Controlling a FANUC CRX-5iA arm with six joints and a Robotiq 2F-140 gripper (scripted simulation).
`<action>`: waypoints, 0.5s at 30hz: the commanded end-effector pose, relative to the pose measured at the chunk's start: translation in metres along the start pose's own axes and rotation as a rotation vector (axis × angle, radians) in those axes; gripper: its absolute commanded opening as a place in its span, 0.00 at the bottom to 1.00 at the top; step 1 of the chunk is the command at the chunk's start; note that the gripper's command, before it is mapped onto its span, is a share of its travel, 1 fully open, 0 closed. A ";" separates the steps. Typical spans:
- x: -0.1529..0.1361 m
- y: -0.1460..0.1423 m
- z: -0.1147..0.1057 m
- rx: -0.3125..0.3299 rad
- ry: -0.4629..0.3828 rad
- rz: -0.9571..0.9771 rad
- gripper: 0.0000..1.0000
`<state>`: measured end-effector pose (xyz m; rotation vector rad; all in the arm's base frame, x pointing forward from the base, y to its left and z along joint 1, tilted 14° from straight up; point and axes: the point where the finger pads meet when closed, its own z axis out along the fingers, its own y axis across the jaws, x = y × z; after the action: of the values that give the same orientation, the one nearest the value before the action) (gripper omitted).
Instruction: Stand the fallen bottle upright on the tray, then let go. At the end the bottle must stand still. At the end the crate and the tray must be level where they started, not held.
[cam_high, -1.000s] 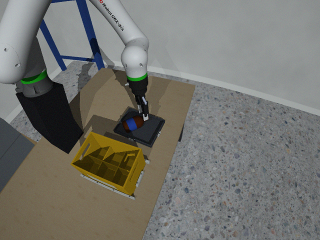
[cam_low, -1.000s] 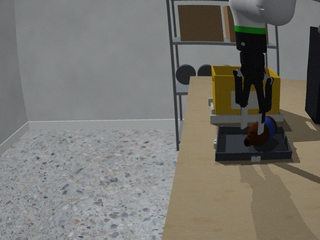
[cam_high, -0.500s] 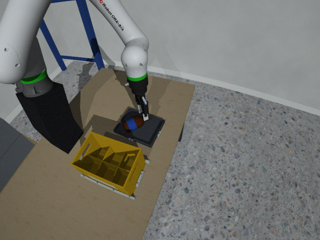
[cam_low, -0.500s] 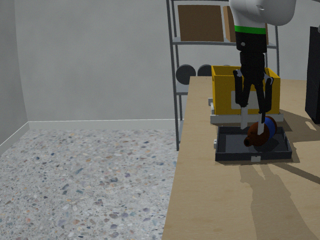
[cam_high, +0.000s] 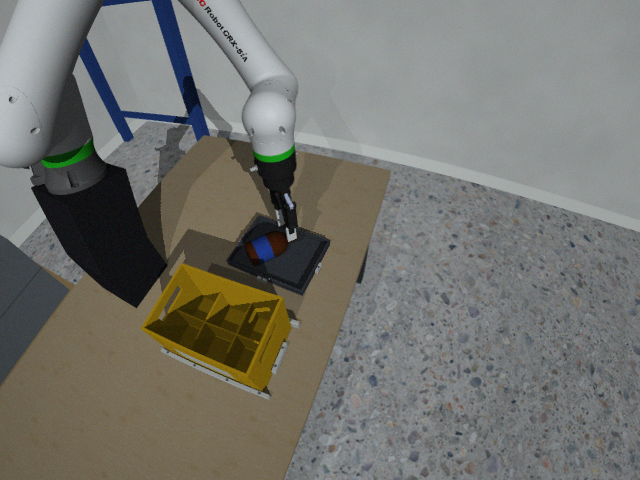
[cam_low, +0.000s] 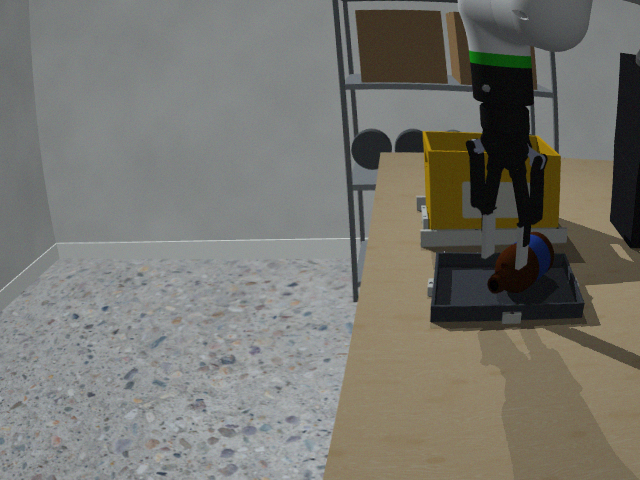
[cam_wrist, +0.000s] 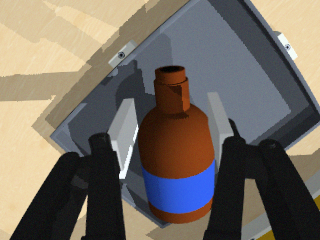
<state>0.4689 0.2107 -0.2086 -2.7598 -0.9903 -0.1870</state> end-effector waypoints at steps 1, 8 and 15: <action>0.000 0.000 0.000 0.000 0.000 0.000 0.38; 0.000 0.000 0.000 0.000 0.000 0.000 0.38; 0.000 0.000 0.002 0.000 0.000 0.000 0.38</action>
<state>0.4690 0.2110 -0.2099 -2.7598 -0.9903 -0.1870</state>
